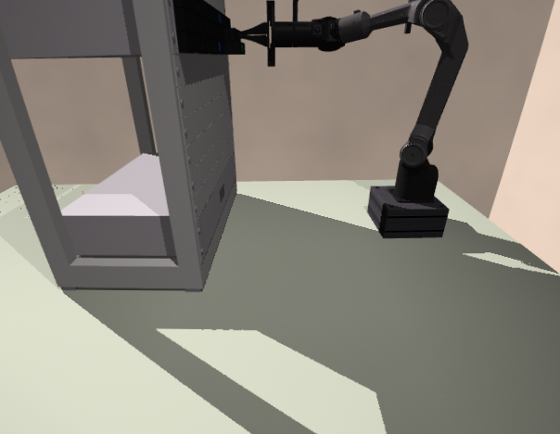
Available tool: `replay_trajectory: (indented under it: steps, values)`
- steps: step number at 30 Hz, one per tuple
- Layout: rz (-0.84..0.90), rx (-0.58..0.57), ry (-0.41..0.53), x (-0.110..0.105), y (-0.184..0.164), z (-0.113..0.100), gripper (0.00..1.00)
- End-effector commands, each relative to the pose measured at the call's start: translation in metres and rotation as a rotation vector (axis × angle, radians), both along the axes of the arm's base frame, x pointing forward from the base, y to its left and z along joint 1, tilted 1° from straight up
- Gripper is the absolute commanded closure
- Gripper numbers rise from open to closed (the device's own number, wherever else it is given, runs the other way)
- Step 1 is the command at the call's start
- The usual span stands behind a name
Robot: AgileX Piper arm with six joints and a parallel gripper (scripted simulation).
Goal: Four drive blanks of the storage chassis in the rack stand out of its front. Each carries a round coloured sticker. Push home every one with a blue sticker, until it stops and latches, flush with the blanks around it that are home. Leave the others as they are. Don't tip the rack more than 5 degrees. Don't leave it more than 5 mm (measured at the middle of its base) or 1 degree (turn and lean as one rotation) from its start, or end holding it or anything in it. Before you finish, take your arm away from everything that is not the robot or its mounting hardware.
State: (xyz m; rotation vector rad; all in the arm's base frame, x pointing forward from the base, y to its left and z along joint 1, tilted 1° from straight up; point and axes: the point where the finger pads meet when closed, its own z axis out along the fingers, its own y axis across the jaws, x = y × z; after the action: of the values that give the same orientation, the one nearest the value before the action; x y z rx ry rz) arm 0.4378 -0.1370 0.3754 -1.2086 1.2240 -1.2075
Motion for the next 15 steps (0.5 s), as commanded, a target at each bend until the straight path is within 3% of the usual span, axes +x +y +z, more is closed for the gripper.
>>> replay_trajectory:
  steps: [1,15]
  values:
    - [-0.001,0.001,0.001,0.0015,-0.0006,-0.0006,1.00]
    - [-0.001,0.001,0.001,0.0113,-0.0009,-0.0022,1.00]
